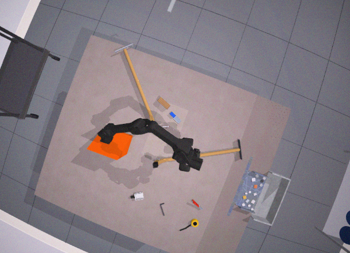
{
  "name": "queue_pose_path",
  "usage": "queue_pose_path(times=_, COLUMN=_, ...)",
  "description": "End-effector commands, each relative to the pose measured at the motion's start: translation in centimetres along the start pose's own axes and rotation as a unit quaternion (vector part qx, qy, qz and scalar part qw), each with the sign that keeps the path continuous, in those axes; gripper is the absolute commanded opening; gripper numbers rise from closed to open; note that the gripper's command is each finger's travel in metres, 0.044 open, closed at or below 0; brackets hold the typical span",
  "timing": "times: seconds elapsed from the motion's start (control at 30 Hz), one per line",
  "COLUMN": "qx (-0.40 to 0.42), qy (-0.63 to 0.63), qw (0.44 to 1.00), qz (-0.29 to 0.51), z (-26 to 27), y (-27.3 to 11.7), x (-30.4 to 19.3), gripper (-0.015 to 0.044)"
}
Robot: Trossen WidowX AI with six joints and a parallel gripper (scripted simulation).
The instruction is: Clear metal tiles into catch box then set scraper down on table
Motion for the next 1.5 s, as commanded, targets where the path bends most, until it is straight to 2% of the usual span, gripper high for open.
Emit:
queue_pose_path(times=0.0, qx=-0.002, qy=0.001, qw=1.0, qz=0.001, z=0.2, y=0.6, x=0.0, gripper=0.0)
queue_pose_path(times=1.47, qx=0.001, qy=0.01, qw=1.0, qz=0.01, z=1.1, y=9.7, x=-2.5, gripper=0.0)
Point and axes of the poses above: the point midway between the two fingers, 35 mm back from their tips, its own y axis out along the fingers, its own z axis across the jaws, x = y × z, the point moved 3 cm from there along -y, back along the fingers, and after that the axes turned 14 degrees about -y, right-handed, at the moved point
